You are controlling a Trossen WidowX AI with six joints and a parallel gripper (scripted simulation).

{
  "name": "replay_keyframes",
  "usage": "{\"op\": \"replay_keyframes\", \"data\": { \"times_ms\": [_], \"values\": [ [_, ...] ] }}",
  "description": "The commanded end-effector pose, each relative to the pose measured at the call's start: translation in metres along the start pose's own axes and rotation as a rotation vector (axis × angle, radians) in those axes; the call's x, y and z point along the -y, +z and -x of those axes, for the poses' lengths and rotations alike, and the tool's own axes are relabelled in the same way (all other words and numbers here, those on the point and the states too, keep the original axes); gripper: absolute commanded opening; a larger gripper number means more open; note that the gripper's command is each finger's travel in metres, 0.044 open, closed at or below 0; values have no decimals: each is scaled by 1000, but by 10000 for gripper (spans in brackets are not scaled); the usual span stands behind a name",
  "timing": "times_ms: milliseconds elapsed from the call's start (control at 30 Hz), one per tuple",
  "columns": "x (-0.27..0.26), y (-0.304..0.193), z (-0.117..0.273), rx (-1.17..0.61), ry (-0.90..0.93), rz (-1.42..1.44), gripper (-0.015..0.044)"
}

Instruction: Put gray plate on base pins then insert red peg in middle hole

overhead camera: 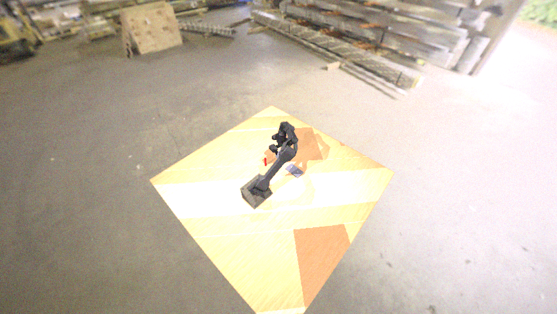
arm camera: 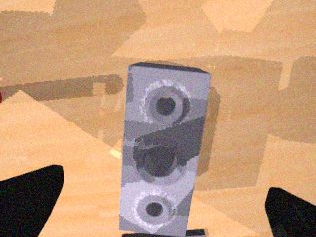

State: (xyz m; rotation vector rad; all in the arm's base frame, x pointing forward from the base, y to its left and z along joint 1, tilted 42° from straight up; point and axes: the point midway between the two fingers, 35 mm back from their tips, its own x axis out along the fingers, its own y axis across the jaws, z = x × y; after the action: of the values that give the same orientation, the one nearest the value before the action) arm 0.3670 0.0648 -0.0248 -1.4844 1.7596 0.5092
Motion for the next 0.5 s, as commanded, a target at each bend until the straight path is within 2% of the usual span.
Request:
{"op": "replay_keyframes", "data": {
  "times_ms": [0,467],
  "values": [
    [-3,0,-10,-2,-4,7,440],
    [-2,0,-28,-2,-5,7,440]
  ]
}}
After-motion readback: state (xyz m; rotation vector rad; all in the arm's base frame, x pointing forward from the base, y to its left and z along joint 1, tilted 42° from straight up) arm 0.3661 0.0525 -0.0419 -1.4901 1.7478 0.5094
